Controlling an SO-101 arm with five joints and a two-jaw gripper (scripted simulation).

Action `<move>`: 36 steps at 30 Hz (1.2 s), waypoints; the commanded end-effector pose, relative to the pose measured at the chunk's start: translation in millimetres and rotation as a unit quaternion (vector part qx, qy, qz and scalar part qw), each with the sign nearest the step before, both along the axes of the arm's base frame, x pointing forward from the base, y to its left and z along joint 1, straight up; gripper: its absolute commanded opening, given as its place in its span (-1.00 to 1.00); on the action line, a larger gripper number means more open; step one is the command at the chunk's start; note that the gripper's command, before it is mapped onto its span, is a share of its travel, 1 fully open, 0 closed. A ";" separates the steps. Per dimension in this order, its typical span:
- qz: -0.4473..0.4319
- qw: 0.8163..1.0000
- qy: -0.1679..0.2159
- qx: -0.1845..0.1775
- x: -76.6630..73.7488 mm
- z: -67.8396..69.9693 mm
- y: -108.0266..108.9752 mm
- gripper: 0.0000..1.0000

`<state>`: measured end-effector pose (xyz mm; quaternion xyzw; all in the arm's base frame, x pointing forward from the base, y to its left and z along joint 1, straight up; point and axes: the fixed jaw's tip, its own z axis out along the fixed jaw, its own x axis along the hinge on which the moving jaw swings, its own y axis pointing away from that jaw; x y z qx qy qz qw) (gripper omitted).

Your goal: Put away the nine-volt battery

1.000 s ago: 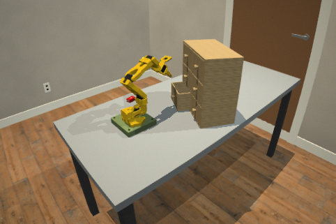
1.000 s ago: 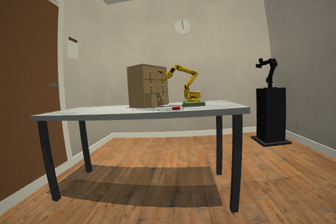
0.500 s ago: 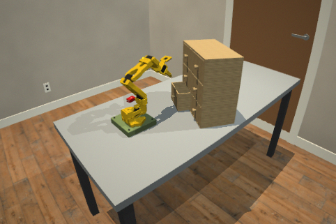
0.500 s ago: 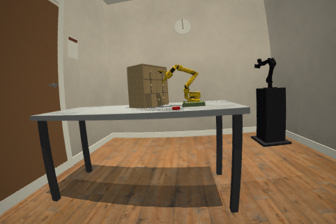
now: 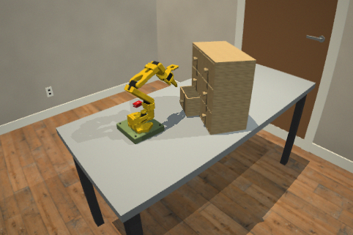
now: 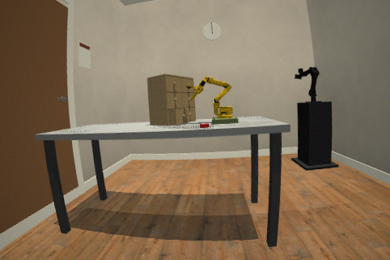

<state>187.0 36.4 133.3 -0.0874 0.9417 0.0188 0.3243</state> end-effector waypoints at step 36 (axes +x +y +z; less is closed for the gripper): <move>0.091 0.993 -0.028 -0.073 -21.3 -12.8 -5.1 -0.57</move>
